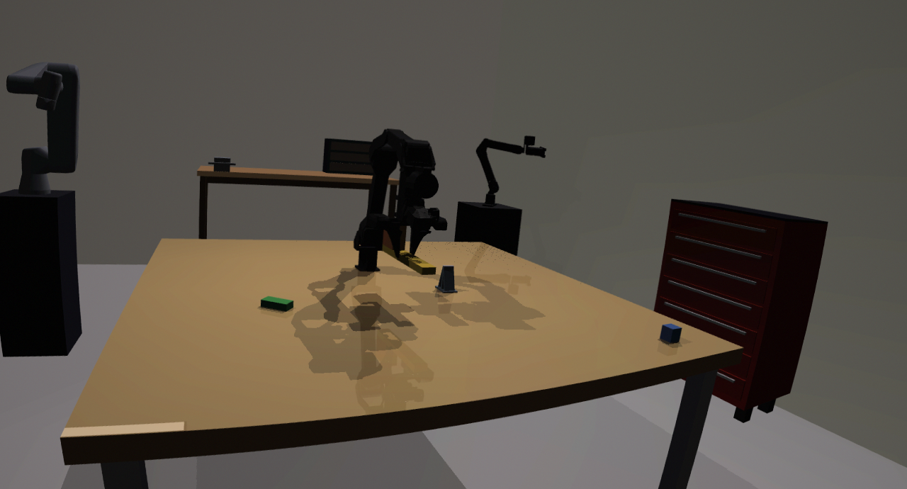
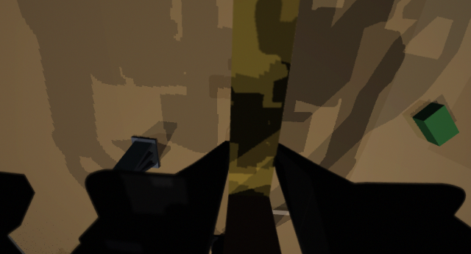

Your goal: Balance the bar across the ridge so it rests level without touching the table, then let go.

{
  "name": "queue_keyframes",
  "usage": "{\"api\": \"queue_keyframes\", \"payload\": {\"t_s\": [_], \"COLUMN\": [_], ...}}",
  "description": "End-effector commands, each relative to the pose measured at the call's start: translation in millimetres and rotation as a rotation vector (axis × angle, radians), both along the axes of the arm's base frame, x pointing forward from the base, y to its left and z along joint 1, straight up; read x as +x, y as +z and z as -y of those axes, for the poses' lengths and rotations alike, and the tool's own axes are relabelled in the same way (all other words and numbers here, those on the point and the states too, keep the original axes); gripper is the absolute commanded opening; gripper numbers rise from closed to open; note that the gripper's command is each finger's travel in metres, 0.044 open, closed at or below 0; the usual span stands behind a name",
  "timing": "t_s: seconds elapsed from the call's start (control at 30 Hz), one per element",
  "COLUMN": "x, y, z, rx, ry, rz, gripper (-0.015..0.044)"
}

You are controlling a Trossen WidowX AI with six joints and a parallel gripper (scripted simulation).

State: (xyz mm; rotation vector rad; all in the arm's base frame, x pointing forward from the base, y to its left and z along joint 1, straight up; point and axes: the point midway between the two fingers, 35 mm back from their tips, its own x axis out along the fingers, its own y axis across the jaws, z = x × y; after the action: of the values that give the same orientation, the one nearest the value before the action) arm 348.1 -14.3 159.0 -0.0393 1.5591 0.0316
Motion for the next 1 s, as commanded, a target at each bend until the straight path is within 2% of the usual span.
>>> {"api": "queue_keyframes", "payload": {"t_s": [0.0,0.97], "x": [0,-28], "y": [10,11], "z": [-1,-105], "rx": [0.003,0.014], "ry": [0.005,-0.035], "rz": [0.023,0.020], "gripper": [0.0000,0.0000]}}
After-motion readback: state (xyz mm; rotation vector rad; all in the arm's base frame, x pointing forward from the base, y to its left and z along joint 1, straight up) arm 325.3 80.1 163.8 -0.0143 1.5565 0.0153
